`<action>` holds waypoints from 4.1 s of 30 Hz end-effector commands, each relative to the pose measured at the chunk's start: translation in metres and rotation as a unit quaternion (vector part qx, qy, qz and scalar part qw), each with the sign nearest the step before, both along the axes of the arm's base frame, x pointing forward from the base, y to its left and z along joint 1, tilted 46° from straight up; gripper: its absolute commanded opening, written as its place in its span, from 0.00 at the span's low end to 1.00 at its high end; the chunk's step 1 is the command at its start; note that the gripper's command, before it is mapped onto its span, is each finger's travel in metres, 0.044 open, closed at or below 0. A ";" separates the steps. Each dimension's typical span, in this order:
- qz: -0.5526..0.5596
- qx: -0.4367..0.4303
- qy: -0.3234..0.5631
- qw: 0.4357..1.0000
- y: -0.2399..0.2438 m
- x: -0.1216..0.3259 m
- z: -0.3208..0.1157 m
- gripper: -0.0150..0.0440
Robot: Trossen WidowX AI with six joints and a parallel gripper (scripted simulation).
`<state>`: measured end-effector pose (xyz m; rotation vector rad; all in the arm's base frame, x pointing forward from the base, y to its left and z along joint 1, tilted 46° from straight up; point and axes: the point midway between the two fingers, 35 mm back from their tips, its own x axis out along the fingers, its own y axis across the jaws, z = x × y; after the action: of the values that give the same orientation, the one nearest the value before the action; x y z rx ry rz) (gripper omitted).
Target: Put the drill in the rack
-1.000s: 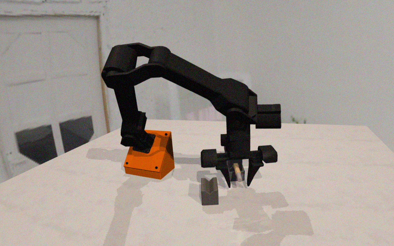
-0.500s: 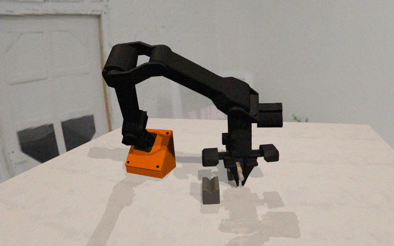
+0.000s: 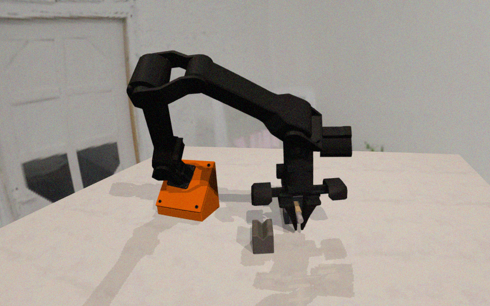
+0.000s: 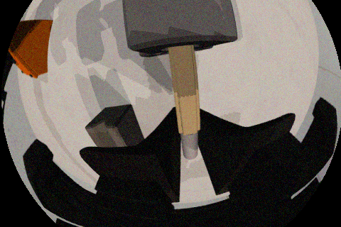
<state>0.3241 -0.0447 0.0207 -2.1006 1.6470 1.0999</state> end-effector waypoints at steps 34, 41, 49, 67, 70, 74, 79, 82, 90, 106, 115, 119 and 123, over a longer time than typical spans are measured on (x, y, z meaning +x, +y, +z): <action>0.000 0.001 0.000 1.000 -0.027 0.019 0.033 0.25; 0.000 0.001 0.000 1.000 -0.031 0.022 0.039 0.25; 0.000 0.001 0.000 1.000 -0.039 0.027 0.048 0.25; 0.000 0.001 0.000 1.000 -0.034 0.025 0.052 0.25; 0.000 0.001 0.000 1.000 -0.033 0.025 0.053 0.25; 0.000 0.001 0.000 1.000 -0.031 0.025 0.054 0.25; 0.000 0.001 0.000 1.000 -0.029 0.024 0.055 0.25; 0.000 0.001 0.000 1.000 -0.028 0.024 0.056 0.25; 0.000 0.001 0.000 1.000 -0.025 0.023 0.058 0.25; 0.000 0.001 0.000 1.000 -0.020 0.021 0.063 0.25; 0.000 0.001 0.000 1.000 -0.017 0.021 0.065 0.25; 0.000 0.001 0.000 1.000 -0.016 0.021 0.067 0.25; 0.000 0.001 0.000 1.000 -0.014 0.021 0.068 0.25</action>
<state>0.3442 -0.0610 0.0864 -2.0992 1.6473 1.1076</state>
